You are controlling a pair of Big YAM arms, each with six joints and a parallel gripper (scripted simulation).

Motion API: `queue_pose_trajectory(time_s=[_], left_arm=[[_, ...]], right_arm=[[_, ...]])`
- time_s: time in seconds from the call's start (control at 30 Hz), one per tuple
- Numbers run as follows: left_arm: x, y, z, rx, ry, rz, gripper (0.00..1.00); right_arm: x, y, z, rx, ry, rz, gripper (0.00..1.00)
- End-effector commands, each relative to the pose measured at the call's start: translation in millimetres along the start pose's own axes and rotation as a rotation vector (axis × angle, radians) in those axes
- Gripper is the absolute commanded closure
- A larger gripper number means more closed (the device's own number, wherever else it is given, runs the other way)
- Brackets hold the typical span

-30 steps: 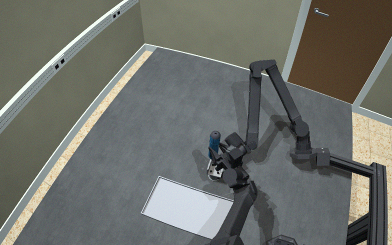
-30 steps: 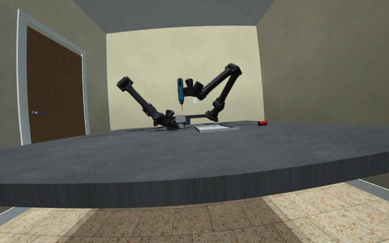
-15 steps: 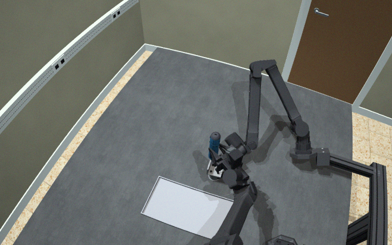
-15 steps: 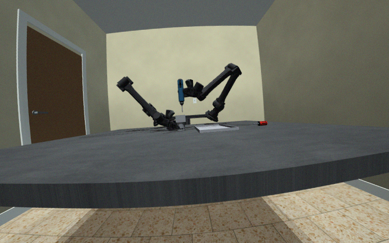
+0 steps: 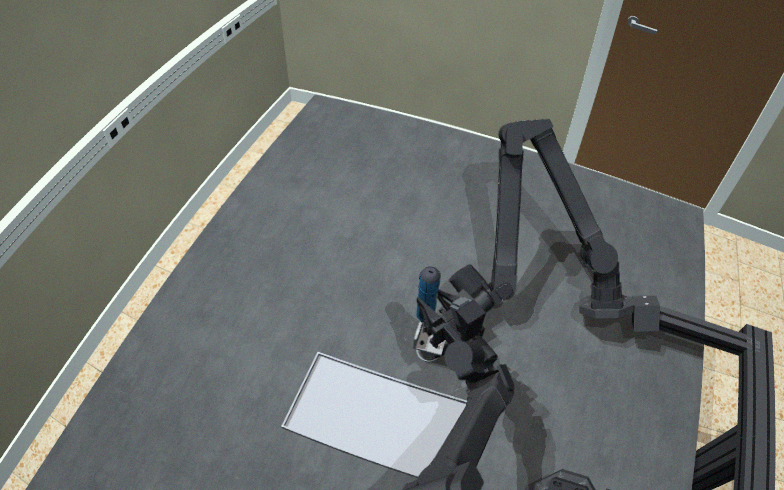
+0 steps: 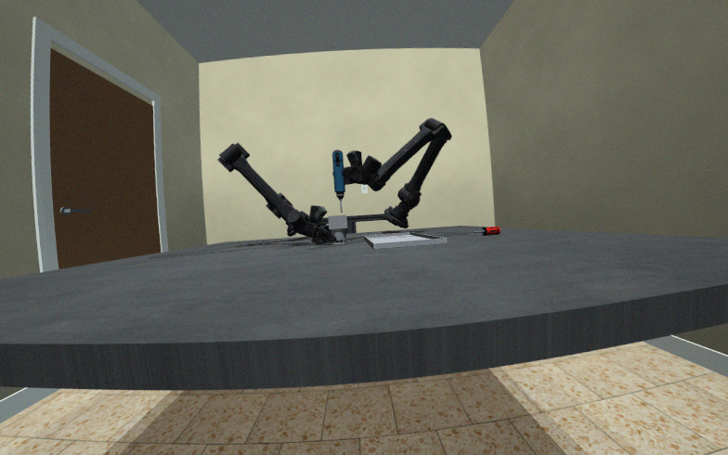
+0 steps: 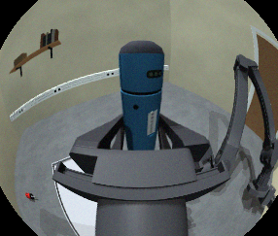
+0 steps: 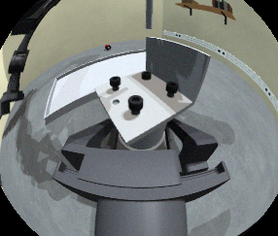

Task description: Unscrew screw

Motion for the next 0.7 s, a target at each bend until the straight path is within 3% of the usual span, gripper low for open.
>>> queue_pose_trajectory(time_s=[0.0,0.67], left_arm=[[10,3,-4,-0.033,-0.025,-0.032,0.58],[11,5,1,-0.039,-0.027,-0.038,0.58]], right_arm=[[-2,1,-4,-0.012,-0.004,0.008,0.41],[-2,1,-4,-0.012,-0.004,0.008,0.41]])
Point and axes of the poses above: on each arm, the point where the finger pads meet when closed, its own y axis out along the fingers, its own x axis across the jaws, z = x × y, the point moved 6 cm from there along -y, back along the fingers, and after that the axes turned 5 degrees about y, right-handed, at the moved point
